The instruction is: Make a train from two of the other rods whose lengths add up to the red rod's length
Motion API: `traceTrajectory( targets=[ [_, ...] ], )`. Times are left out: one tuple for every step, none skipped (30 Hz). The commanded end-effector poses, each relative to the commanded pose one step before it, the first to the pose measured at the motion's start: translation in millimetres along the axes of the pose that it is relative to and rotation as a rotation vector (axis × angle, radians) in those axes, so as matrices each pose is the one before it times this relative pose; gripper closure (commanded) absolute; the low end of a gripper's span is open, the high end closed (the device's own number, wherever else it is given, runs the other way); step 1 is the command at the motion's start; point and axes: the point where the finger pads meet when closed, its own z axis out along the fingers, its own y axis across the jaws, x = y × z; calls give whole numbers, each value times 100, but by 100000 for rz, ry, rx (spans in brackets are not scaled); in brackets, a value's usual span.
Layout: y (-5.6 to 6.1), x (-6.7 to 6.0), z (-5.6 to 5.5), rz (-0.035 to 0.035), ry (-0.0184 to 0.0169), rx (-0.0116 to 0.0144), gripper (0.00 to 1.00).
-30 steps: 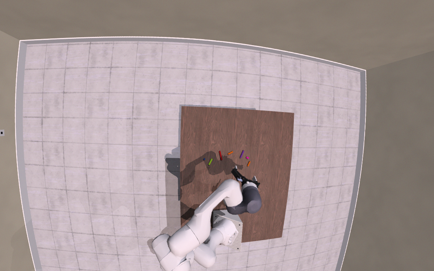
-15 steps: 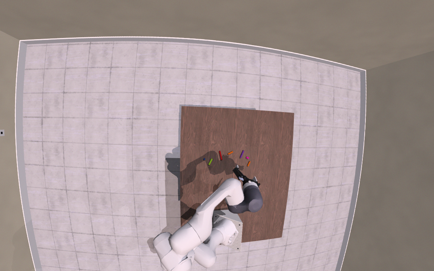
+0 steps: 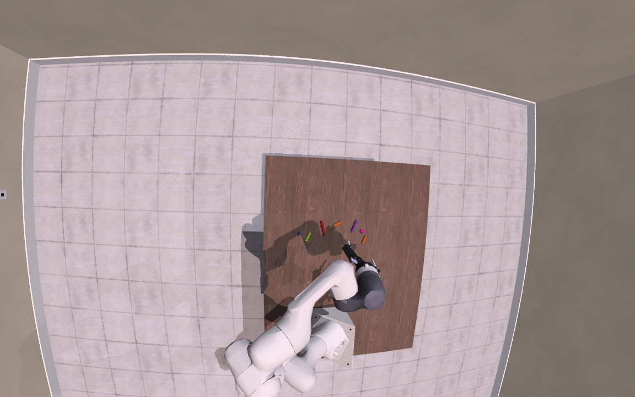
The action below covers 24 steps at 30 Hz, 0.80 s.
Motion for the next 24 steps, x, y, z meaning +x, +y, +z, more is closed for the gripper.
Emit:
traceTrajectory(
  targets=[
    [79,101,107,2596,532,-168,0],
    [0,0,0,0,0,0,0],
    [0,0,0,0,0,0,0],
    [0,0,0,0,0,0,0],
    [0,0,0,0,0,0,0],
    [0,0,0,0,0,0,0],
    [0,0,0,0,0,0,0],
    [0,0,0,0,0,0,0],
    [-750,-228,1009,14045,1848,491,0],
    [0,0,0,0,0,0,0],
    [0,0,0,0,0,0,0],
    [0,0,0,0,0,0,0],
    [0,0,0,0,0,0,0],
    [0,0,0,0,0,0,0],
    [0,0,0,0,0,0,0],
    [0,0,0,0,0,0,0],
    [0,0,0,0,0,0,0],
    [0,0,0,0,0,0,0],
    [0,0,0,0,0,0,0],
    [0,0,0,0,0,0,0],
    [0,0,0,0,0,0,0],
    [0,0,0,0,0,0,0],
    [0,0,0,0,0,0,0],
    [0,0,0,0,0,0,0]
  ],
)
